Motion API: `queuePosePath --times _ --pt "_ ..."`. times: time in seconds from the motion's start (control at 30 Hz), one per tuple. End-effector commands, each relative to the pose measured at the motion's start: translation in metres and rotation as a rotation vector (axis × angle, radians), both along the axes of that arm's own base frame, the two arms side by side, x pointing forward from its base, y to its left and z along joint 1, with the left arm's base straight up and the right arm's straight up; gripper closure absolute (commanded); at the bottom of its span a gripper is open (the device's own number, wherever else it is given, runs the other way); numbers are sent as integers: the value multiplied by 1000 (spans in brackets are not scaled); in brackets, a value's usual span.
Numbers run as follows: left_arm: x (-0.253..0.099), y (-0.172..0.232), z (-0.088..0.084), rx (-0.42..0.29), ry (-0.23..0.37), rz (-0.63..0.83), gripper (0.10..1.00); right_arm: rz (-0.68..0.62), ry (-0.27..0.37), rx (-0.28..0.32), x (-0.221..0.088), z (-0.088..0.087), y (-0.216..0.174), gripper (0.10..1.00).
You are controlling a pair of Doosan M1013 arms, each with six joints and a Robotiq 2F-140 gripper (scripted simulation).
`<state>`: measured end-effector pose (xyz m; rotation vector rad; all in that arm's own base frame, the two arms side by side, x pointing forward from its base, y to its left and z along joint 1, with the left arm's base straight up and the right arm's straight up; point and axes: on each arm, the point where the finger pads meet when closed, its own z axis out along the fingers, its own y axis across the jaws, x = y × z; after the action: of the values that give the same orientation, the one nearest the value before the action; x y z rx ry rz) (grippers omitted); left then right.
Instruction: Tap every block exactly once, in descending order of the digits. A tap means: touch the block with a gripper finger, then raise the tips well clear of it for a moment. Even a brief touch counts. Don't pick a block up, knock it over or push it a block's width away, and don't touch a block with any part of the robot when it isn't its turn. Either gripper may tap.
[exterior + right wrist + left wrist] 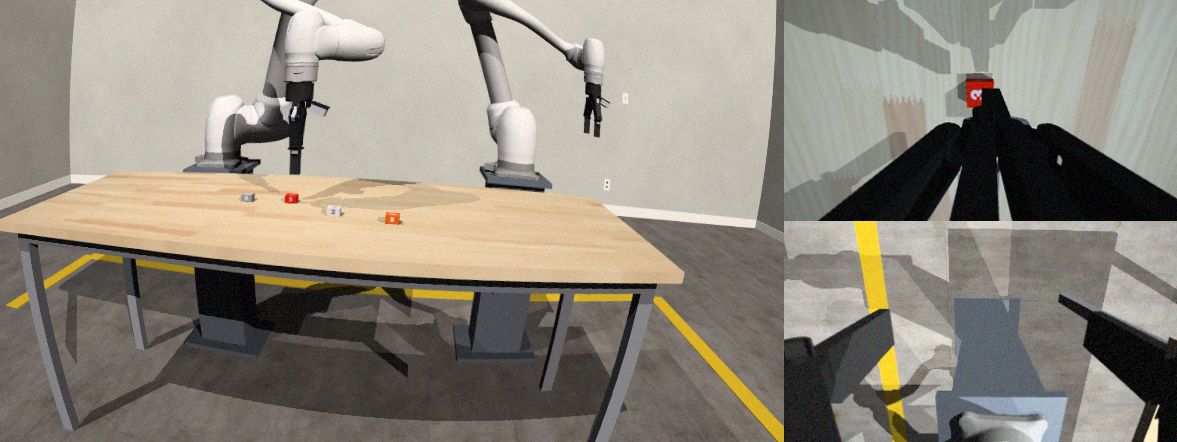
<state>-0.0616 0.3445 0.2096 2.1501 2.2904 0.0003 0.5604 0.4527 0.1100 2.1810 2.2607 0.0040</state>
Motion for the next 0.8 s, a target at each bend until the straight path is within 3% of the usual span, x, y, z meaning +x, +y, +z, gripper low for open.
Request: queuePosePath --times 0.0,0.77 --pt "0 0 0 1 1 0 98 0 -1 1 11 -2 14 999" --pt "0 0 0 1 1 0 98 0 5 -4 91 -42 129 999"
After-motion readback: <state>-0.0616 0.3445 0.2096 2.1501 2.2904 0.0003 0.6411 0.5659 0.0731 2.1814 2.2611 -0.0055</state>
